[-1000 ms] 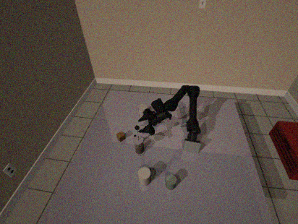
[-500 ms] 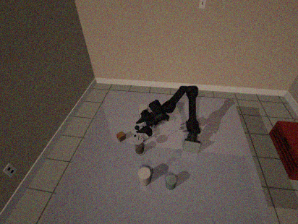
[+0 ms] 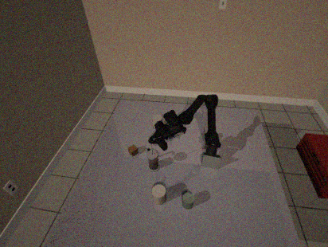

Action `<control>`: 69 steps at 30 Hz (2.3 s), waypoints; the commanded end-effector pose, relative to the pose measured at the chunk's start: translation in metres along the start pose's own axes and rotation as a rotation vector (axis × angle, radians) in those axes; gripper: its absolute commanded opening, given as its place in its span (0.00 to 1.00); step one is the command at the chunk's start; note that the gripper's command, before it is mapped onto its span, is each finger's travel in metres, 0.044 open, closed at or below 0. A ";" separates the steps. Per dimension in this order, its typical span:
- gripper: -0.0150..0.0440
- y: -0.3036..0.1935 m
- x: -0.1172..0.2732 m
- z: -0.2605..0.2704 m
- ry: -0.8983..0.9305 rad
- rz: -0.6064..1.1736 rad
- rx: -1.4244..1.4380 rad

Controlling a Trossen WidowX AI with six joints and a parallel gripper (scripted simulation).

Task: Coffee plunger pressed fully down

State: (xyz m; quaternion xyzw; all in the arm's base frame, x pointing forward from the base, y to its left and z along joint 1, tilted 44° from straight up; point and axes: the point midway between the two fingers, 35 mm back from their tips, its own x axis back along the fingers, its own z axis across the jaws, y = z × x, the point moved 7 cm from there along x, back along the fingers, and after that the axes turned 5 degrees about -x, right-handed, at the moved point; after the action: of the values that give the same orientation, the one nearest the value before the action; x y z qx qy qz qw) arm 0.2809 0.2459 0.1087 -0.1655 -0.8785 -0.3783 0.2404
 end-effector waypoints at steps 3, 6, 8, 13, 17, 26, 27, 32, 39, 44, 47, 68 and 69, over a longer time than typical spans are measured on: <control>0.46 0.000 -0.001 0.000 0.002 -0.003 0.002; 0.46 -0.002 -0.003 0.000 0.002 -0.003 0.002; 0.46 -0.005 -0.005 0.000 0.002 -0.002 0.002; 0.46 -0.011 -0.010 0.000 0.002 -0.002 0.002; 0.46 -0.016 -0.015 0.000 0.002 -0.001 0.002; 0.46 -0.028 -0.024 0.000 0.003 -0.001 0.002; 0.46 -0.029 -0.025 0.000 0.003 -0.001 0.002; 0.46 -0.036 -0.030 -0.001 0.003 -0.001 0.002; 0.46 -0.045 -0.037 -0.001 0.003 -0.001 0.002; 0.46 -0.052 -0.042 -0.002 0.003 -0.001 0.002; 0.46 -0.056 -0.044 -0.002 0.002 -0.001 0.002; 0.46 -0.078 -0.066 -0.006 -0.001 -0.004 0.004; 0.46 -0.078 -0.067 -0.006 -0.001 -0.005 0.004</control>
State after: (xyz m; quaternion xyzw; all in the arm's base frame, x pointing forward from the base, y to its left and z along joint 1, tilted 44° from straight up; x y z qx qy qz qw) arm 0.3010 0.1971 0.0455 -0.1407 -0.8778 -0.3959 0.2300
